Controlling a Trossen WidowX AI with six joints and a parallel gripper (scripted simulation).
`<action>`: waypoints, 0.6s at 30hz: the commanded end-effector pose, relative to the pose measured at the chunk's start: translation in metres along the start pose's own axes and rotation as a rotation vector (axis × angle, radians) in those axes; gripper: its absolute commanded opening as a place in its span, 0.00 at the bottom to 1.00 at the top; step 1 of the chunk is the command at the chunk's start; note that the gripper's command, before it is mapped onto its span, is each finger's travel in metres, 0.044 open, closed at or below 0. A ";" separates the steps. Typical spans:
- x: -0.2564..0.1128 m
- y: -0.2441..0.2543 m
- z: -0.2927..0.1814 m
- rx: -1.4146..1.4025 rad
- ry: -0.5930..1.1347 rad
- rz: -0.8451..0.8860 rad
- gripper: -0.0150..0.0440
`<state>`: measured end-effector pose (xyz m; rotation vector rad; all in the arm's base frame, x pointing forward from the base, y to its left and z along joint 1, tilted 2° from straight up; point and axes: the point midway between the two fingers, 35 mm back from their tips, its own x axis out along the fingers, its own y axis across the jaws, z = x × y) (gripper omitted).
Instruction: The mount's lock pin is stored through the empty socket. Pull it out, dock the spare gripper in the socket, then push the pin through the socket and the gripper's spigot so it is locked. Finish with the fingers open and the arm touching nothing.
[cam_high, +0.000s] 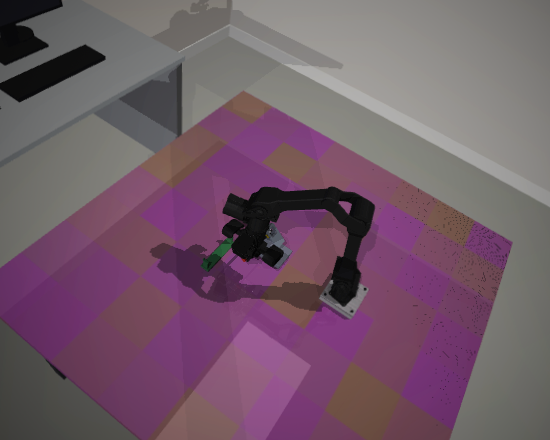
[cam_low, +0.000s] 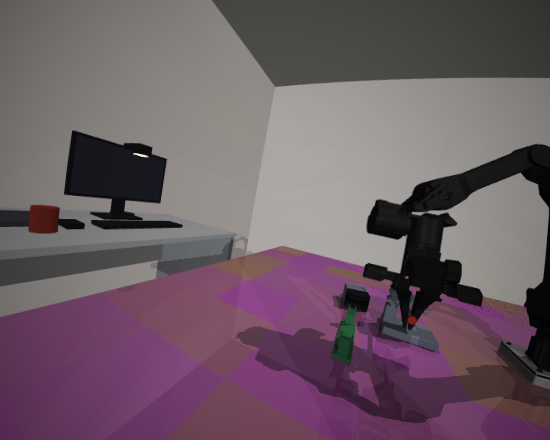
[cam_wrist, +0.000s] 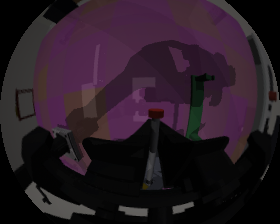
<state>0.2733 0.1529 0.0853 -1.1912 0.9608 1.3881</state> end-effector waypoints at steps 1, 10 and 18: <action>-0.002 -0.001 0.005 0.000 -0.004 -0.002 0.25; -0.001 -0.001 0.011 0.001 -0.003 0.003 0.25; 0.000 -0.001 0.017 0.001 -0.002 0.007 0.25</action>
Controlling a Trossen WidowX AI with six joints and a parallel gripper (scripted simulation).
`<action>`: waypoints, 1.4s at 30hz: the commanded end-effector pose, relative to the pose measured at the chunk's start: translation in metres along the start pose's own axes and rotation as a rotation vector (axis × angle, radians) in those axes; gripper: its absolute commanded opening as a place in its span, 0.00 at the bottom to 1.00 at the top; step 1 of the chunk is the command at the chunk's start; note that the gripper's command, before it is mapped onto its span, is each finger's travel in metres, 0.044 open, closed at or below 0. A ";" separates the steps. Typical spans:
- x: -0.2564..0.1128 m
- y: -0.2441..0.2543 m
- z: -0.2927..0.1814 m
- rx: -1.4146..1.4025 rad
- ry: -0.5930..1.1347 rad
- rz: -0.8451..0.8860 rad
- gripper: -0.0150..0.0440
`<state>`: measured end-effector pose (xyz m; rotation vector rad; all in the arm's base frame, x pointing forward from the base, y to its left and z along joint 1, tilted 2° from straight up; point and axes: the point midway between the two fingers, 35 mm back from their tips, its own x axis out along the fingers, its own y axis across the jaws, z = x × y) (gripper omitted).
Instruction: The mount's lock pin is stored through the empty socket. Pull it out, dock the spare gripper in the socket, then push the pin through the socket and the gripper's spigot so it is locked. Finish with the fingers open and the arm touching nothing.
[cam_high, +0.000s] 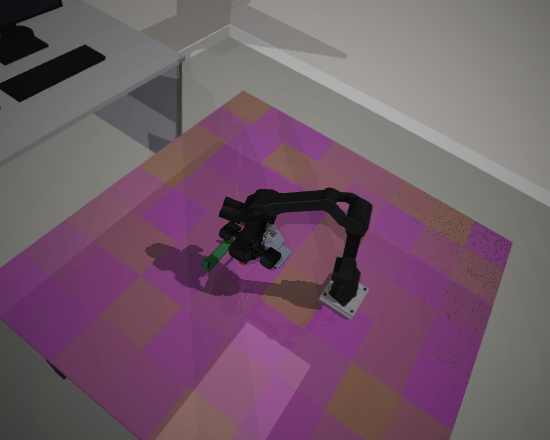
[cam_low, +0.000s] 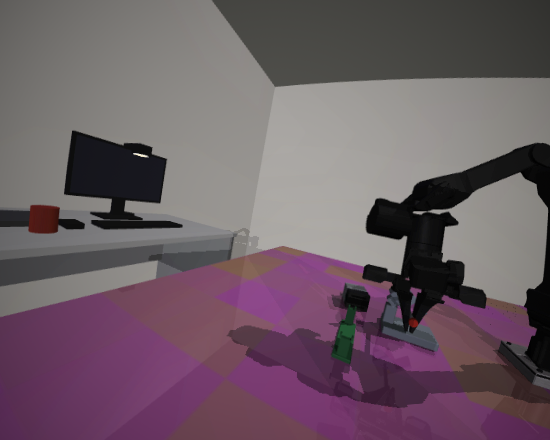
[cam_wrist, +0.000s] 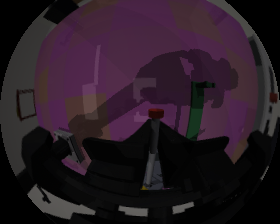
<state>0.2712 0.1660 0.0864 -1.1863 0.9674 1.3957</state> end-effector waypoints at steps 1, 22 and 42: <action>-0.001 -0.001 0.004 0.000 0.000 -0.002 0.25; 0.001 -0.001 0.020 0.003 0.003 0.014 0.25; 0.000 -0.001 0.035 0.005 0.005 0.032 0.25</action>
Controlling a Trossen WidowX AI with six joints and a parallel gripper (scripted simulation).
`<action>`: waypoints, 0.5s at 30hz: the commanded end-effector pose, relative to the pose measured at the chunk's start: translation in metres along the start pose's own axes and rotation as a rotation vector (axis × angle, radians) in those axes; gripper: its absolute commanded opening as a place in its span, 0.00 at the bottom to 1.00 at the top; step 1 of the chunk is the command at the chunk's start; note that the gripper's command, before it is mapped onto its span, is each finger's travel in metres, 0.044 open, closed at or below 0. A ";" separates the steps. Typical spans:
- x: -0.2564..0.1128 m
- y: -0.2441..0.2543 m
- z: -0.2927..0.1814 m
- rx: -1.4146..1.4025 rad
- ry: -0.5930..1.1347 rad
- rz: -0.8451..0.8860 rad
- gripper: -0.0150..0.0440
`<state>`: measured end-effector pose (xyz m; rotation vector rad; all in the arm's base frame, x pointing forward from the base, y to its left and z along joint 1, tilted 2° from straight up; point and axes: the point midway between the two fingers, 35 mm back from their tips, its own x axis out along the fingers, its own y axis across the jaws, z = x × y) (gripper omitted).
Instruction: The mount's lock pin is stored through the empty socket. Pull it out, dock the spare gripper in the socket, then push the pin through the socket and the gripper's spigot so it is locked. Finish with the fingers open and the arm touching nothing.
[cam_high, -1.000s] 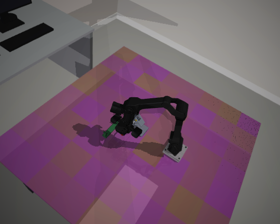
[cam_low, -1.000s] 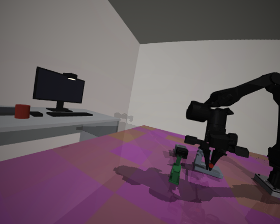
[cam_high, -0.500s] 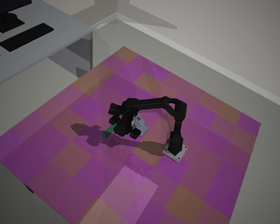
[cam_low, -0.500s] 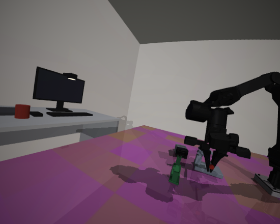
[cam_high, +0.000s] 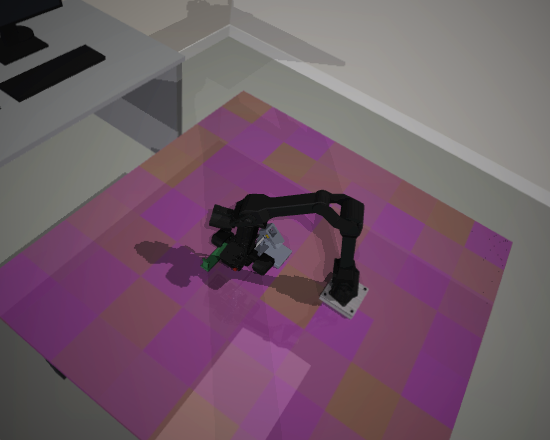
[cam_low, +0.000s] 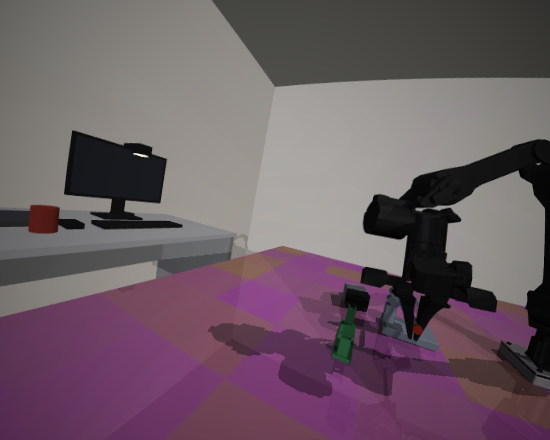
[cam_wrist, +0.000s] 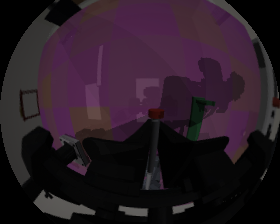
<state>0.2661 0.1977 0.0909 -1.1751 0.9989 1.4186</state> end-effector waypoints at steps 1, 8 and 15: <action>-0.002 -0.001 0.004 0.001 0.001 -0.003 0.25; -0.003 -0.001 0.009 0.002 0.002 0.003 0.25; -0.003 -0.001 0.015 0.003 0.003 0.009 0.25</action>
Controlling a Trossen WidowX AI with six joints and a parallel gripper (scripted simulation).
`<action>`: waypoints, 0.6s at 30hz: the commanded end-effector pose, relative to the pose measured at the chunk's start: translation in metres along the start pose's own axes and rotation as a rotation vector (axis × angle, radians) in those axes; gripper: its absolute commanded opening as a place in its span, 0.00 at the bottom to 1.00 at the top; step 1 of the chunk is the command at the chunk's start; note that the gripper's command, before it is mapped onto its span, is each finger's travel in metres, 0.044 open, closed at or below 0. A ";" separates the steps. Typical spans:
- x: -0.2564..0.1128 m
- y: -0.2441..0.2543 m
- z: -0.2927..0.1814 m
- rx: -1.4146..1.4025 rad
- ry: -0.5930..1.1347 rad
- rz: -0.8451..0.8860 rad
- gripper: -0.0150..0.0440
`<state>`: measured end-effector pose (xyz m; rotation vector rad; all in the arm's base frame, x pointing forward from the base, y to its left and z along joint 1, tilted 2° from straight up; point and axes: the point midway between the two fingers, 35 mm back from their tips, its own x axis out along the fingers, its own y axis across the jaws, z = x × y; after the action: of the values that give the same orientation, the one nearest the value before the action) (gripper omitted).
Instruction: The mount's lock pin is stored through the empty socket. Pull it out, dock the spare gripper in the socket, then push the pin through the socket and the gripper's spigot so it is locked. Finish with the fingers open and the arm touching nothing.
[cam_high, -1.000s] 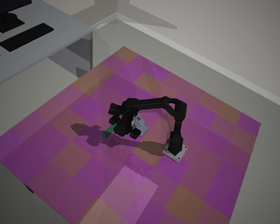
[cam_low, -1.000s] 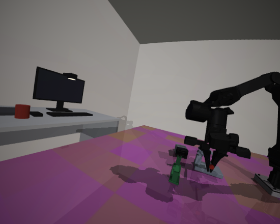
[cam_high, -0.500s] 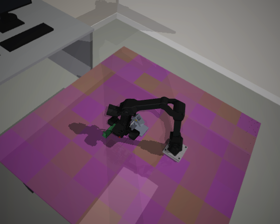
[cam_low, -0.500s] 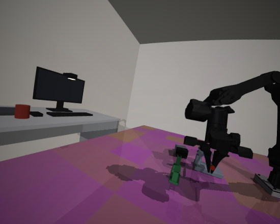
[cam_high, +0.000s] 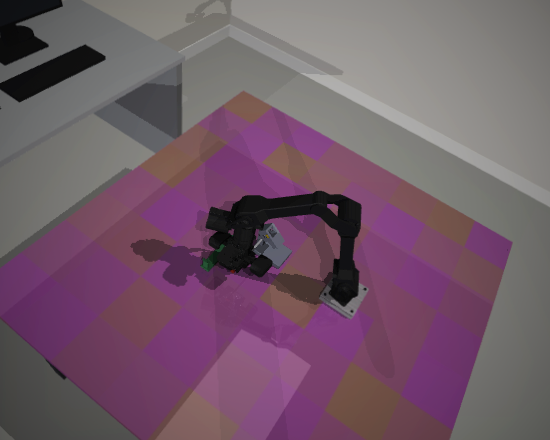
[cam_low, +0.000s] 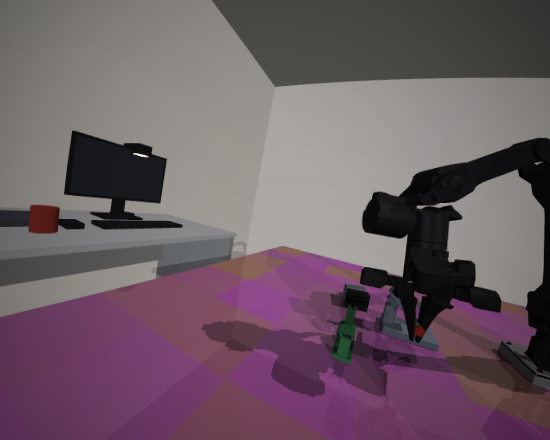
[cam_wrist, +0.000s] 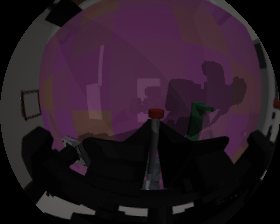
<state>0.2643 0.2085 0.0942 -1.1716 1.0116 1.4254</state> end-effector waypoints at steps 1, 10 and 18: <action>-0.002 -0.001 0.004 0.001 -0.001 -0.003 0.25; -0.014 0.002 0.004 -0.001 0.002 0.005 0.25; -0.018 0.005 0.004 0.001 0.008 0.018 0.25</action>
<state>0.2599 0.2085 0.1135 -1.1710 1.0302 1.4343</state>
